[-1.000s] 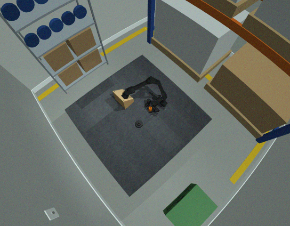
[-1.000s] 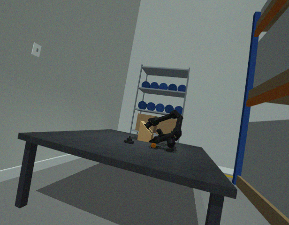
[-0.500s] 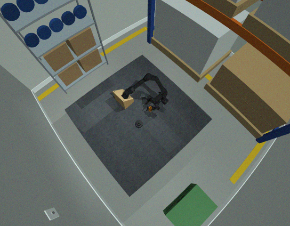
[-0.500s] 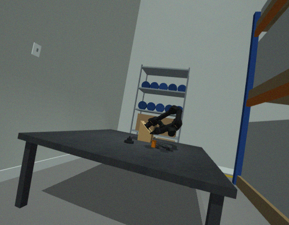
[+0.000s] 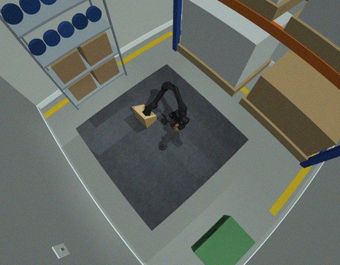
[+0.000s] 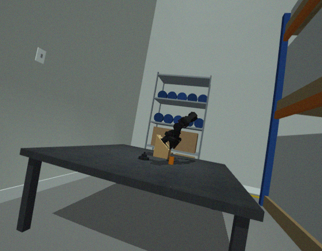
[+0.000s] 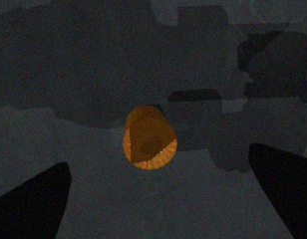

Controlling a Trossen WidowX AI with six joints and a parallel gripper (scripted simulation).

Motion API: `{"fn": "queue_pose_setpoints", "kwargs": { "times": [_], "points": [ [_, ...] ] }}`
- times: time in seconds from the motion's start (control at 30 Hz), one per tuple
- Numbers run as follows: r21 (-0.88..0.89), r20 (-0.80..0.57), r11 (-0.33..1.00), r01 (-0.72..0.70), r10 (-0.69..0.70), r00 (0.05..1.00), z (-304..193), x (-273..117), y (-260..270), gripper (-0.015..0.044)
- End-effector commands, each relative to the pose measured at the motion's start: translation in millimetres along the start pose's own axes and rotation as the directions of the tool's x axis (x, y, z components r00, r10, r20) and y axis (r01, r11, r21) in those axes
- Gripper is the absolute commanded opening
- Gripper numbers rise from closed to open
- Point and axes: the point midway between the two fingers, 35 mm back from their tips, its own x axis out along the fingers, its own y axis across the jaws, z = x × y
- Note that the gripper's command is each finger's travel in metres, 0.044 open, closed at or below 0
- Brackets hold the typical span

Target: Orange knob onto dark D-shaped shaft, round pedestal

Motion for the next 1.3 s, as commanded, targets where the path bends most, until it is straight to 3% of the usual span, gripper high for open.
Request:
{"fn": "queue_pose_setpoints", "kwargs": {
  "times": [0.0,0.37,0.47,0.6,0.73,0.93,1.27],
  "points": [
    [-0.04,-0.128,0.998,-0.042,0.037,0.991,-5.4,-7.7,0.1,0.044],
    [-0.056,-0.128,0.997,-0.044,0.037,0.991,-5.4,-7.7,0.1,0.044],
    [-0.275,-0.128,0.959,-0.071,0.037,0.991,-5.4,-7.7,0.1,0.044],
    [-0.618,-0.127,0.779,-0.108,0.037,0.991,-5.4,-7.6,0.1,0.044],
    [-0.867,-0.127,0.481,-0.129,0.037,0.991,-5.5,-7.5,0.1,0.044],
    [-0.992,-0.127,-0.016,-0.127,0.037,0.991,-5.5,-7.4,0.1,0.044],
    [-0.991,-0.127,-0.031,-0.126,0.037,0.991,-5.5,-7.4,0.1,0.044]
  ]
}}
